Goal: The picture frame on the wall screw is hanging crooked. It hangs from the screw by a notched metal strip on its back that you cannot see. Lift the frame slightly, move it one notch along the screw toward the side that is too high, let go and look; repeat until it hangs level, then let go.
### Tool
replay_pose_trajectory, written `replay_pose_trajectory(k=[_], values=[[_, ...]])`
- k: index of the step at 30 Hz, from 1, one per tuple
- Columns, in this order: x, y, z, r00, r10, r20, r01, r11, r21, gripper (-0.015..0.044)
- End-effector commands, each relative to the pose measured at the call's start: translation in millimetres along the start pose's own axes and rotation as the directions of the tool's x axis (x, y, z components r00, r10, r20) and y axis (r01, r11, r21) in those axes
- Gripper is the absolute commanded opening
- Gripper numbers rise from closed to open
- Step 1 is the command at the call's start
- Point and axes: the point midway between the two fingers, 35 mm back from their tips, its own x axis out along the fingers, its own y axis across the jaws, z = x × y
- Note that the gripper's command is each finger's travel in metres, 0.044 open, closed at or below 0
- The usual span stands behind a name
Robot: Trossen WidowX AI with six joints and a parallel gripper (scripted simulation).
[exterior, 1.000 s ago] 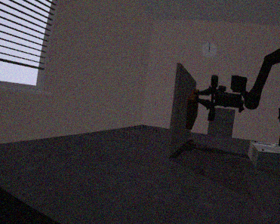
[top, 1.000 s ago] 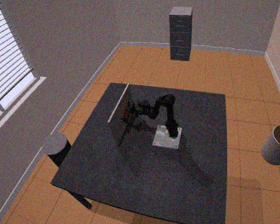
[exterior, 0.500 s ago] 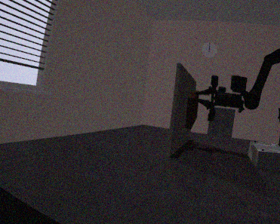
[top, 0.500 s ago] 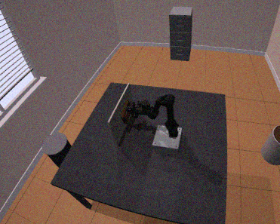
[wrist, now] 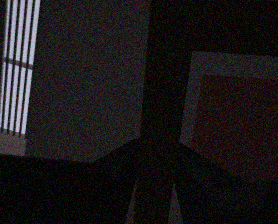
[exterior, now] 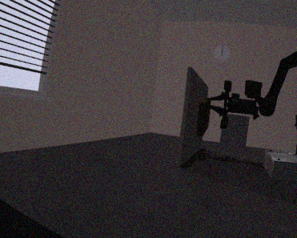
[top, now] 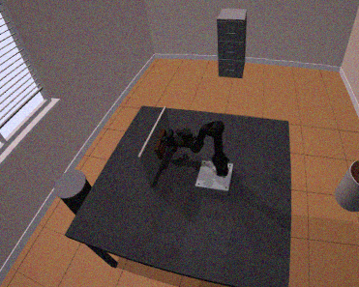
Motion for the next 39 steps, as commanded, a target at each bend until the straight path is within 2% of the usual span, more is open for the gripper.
replay_pose_trajectory(k=[1, 39], values=[[0.0, -0.5, 0.0, 1.000, 0.000, -0.001, 0.000, 1.000, 0.031, 0.0000], [0.0, -1.4, 0.4, 1.000, 0.000, -0.002, 0.001, 0.976, 0.218, 0.0000]])
